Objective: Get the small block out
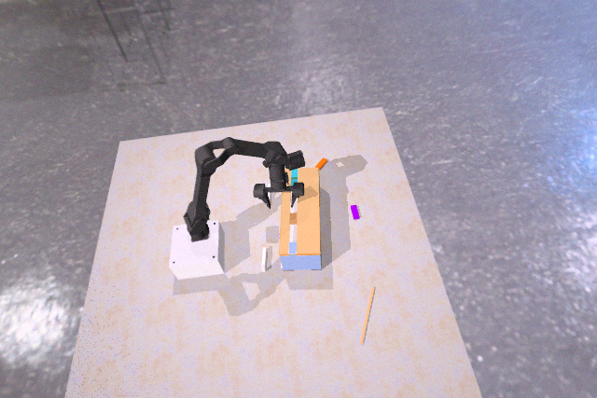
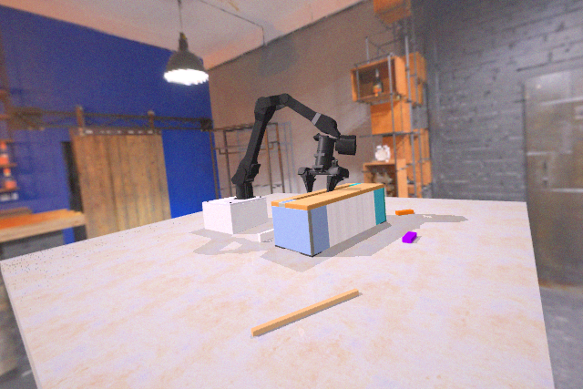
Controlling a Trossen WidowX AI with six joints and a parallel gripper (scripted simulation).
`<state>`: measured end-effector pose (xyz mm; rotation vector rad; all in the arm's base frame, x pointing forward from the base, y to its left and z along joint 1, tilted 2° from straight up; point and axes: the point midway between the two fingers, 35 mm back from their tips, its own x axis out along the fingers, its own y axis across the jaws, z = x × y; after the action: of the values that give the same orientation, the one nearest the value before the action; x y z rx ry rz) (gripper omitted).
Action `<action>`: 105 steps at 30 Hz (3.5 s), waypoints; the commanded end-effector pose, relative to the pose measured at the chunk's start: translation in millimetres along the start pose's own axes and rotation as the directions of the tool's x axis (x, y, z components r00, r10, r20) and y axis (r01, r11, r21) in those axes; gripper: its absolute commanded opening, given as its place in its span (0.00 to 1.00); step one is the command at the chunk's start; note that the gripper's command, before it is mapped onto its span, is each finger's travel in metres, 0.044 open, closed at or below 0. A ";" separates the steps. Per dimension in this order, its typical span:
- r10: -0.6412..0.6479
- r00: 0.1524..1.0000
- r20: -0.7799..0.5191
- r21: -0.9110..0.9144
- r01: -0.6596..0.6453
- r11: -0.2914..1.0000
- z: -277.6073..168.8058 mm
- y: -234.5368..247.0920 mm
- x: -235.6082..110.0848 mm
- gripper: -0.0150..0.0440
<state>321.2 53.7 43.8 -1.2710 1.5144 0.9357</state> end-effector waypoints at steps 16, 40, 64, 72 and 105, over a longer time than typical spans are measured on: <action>0.000 1.000 -0.001 0.000 0.000 1.000 1.7 -0.4 16.9 0.93; 0.001 1.000 -0.008 0.000 -0.001 1.000 -69.3 -0.1 42.6 0.93; 0.000 1.000 -0.008 0.000 0.000 1.000 -65.6 -3.0 41.3 0.93; 0.000 1.000 -0.009 0.000 0.000 1.000 -73.2 -2.9 43.9 0.93; 0.000 1.000 -0.012 0.000 0.000 1.000 -104.9 -2.8 54.8 0.93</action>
<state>303.5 -57.3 21.3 -1.2713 1.5239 0.9324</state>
